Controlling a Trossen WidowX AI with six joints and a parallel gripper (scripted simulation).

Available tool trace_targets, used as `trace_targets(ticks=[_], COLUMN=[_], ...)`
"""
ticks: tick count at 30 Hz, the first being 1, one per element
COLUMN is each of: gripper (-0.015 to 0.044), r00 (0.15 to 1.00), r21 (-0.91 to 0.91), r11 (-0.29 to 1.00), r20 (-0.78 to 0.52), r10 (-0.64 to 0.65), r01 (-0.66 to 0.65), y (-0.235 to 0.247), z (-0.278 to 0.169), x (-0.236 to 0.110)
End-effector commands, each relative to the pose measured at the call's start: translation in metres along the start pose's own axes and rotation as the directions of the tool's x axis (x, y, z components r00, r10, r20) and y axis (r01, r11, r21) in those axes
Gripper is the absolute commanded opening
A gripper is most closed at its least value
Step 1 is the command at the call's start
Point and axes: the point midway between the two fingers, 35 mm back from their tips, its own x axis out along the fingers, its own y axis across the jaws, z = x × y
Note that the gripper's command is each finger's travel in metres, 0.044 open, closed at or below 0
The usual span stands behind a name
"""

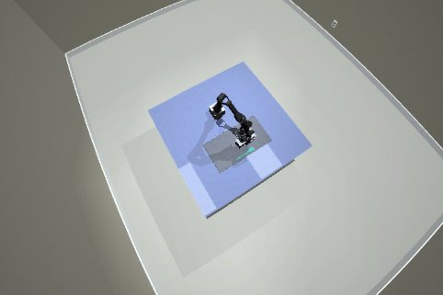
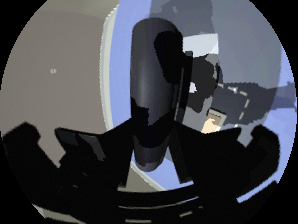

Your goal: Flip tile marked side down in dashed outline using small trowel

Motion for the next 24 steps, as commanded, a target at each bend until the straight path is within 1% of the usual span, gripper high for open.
trace_targets(ticks=[1,13,24], gripper=[0.0,0.0,0.0], r00=[1.0,0.999,0.997], r21=[0.001,0.025,0.038], r11=[1.0,1.0,0.997], r20=[0.002,0.031,0.04], r10=[-0.005,0.017,0.059], r01=[0.005,-0.017,-0.061], y=[0.001,-0.001,-0.015], z=[-0.024,-0.098,-0.169], x=[0.005,0.011,0.006])
